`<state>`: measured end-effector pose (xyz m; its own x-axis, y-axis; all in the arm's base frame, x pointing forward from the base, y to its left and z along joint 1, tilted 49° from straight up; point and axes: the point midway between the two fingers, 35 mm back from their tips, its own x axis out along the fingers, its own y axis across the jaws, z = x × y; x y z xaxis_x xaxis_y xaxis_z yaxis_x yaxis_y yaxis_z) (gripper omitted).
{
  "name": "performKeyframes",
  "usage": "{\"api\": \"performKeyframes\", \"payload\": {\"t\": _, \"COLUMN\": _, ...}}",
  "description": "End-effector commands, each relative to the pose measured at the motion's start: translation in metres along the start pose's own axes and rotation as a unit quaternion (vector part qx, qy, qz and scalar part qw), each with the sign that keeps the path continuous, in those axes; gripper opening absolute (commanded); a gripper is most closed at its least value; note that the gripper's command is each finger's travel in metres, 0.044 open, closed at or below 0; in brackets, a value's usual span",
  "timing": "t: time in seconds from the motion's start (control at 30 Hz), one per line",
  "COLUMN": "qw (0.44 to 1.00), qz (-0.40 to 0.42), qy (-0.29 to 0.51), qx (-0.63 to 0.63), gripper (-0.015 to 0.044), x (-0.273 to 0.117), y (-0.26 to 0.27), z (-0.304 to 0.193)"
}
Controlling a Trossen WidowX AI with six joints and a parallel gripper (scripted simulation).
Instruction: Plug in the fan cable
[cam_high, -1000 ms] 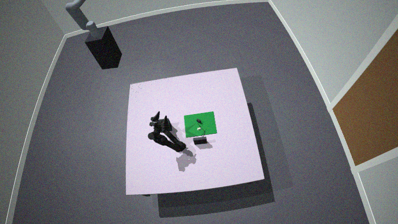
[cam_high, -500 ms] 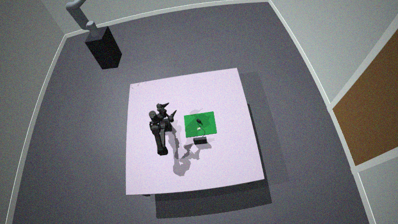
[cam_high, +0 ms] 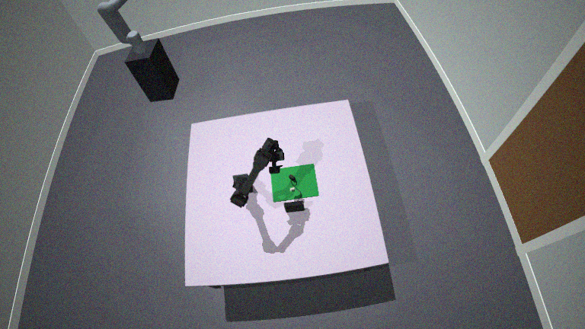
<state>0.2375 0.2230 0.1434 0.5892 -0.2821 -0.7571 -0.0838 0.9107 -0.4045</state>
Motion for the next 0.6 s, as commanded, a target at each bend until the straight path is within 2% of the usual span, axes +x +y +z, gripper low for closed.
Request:
{"api": "performKeyframes", "payload": {"t": 0.0, "qw": 0.985, "qz": -0.08, "qy": 0.101, "qx": 0.112, "gripper": 0.044, "x": 0.066, "y": -0.018, "z": 0.005}}
{"api": "performKeyframes", "payload": {"t": 0.3, "qw": 0.89, "qz": -0.23, "qy": 0.262, "qx": 0.294, "gripper": 0.044, "x": 0.176, "y": -0.064, "z": -0.023}}
{"api": "performKeyframes", "payload": {"t": 0.57, "qw": 0.885, "qz": -0.236, "qy": 0.267, "qx": 0.3, "gripper": 0.044, "x": 0.18, "y": -0.066, "z": -0.025}}
